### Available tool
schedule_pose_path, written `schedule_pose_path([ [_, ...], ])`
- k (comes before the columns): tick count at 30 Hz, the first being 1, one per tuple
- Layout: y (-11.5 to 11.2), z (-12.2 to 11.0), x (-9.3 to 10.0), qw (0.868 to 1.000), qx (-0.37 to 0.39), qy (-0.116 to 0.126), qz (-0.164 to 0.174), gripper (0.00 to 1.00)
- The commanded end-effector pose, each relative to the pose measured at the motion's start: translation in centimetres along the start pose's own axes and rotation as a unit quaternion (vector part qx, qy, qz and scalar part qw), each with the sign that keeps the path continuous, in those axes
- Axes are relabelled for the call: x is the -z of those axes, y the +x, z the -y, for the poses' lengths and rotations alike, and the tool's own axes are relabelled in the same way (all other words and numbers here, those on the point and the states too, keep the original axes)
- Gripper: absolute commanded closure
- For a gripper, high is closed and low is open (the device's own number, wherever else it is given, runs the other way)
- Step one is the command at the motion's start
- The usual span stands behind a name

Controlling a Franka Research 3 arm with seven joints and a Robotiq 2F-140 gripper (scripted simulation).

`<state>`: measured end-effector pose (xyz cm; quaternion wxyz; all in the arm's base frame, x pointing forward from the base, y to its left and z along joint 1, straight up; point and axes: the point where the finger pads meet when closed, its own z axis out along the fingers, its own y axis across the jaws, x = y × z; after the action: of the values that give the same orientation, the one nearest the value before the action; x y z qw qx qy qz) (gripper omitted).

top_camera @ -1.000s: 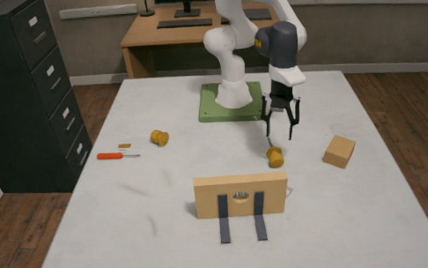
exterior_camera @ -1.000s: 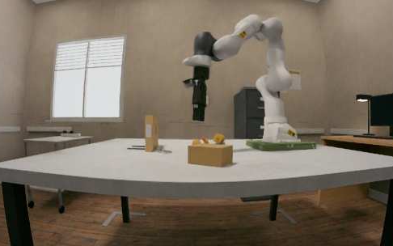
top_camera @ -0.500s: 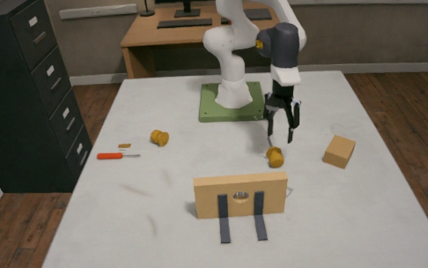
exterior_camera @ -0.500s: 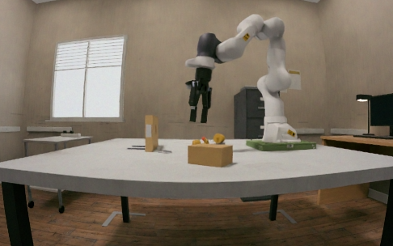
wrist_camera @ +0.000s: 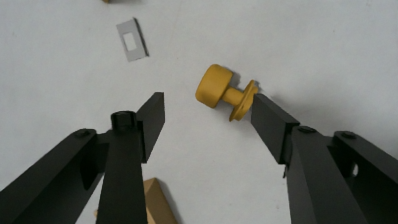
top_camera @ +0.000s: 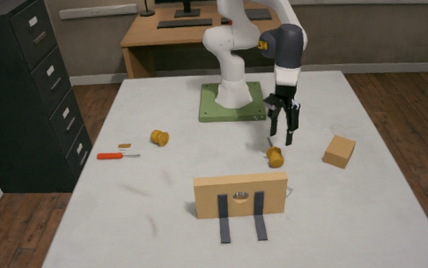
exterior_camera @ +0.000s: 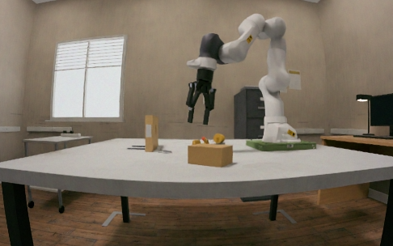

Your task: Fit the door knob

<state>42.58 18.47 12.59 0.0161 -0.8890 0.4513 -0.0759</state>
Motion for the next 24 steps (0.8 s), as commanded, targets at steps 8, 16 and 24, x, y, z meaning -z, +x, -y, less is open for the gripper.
schedule_pose_path([
  [8,-0.4,0.3,-0.7,0.977,-0.206,0.001,-0.047,0.43],
  [16,-0.5,0.3,-0.9,0.956,-0.289,0.001,-0.058,0.43],
  [24,-0.9,0.5,-1.6,0.926,-0.370,0.005,-0.070,0.43],
])
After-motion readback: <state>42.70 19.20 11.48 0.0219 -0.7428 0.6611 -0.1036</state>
